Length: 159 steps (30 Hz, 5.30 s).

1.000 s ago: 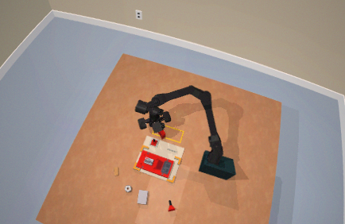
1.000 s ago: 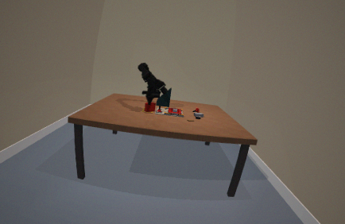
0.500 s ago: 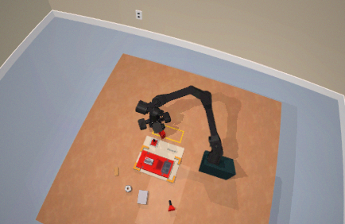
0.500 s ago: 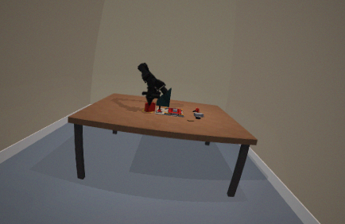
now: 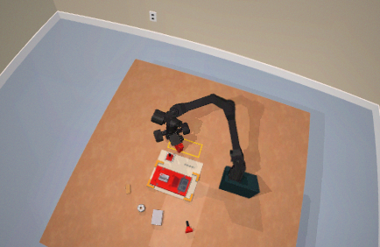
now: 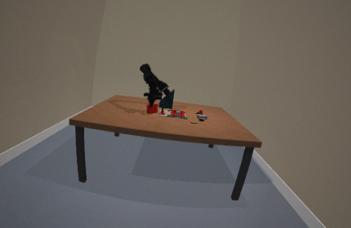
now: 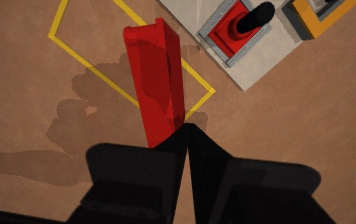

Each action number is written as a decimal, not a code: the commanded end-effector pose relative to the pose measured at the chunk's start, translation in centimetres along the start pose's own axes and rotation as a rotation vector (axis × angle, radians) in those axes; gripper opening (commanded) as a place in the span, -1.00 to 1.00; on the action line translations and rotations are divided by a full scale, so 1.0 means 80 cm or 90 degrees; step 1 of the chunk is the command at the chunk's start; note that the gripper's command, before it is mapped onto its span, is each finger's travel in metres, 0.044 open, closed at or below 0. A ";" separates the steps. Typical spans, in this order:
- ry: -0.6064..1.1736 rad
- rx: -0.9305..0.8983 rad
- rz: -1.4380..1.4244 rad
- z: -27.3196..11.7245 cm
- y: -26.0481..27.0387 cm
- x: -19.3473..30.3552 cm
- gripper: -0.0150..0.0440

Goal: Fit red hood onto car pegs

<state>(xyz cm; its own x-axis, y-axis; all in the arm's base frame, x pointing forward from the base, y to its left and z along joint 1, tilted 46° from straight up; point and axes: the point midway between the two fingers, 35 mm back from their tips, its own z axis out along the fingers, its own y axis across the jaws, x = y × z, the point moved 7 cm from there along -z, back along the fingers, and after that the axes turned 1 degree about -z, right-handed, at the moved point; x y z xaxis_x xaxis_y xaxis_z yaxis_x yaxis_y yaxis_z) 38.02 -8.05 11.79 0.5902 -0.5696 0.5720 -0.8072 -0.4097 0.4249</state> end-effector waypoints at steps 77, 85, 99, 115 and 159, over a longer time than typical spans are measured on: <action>-0.002 -0.005 -0.008 -0.094 0.031 0.004 -0.49; -0.001 -0.007 0.260 -0.085 0.038 0.001 0.22; 0.002 -0.009 0.838 -0.064 0.055 -0.006 1.00; 0.010 -0.010 1.499 -0.042 0.074 -0.017 1.00; 0.017 -0.009 1.891 -0.013 0.085 -0.027 1.00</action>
<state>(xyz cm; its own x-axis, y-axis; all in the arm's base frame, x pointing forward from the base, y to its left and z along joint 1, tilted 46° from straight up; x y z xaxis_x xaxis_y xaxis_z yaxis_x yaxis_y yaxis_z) 31.28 -8.74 14.37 -0.7132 0.5049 -0.4863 0.7004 0.4867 -0.5220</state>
